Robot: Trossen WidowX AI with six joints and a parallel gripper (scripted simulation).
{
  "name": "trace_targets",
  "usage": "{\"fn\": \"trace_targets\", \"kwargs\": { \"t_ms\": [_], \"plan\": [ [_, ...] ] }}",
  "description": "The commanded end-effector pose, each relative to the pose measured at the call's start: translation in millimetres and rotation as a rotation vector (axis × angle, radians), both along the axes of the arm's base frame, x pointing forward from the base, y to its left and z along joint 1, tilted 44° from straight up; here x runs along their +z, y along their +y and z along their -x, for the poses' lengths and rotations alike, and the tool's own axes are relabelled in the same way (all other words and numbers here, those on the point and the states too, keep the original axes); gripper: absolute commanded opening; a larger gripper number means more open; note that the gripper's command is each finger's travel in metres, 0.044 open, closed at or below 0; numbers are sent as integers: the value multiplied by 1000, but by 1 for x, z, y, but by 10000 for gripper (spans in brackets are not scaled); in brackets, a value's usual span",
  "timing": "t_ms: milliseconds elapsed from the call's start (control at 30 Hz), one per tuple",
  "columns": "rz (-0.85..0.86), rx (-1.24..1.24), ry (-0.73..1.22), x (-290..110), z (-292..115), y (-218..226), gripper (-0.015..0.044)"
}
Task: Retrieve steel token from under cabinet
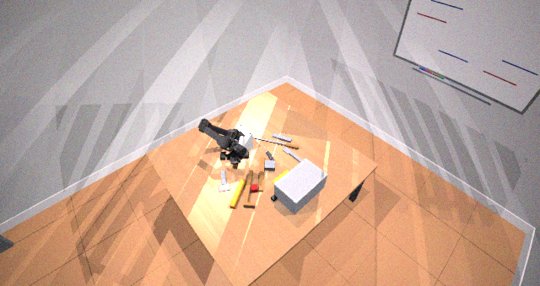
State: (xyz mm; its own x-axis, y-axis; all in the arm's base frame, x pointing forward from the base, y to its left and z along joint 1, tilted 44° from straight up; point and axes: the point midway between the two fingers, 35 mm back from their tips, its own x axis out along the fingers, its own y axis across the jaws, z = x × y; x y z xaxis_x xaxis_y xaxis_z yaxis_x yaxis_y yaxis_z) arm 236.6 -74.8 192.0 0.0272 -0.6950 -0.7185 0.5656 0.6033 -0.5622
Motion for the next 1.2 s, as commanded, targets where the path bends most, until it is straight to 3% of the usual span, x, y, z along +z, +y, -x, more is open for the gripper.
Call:
{"fn": "trace_targets", "kwargs": {
  "t_ms": [0,1167],
  "plan": [
    [5,41,58,0,2,0,0],
    [6,24,40,-20,-2,-20,0]
  ]
}}
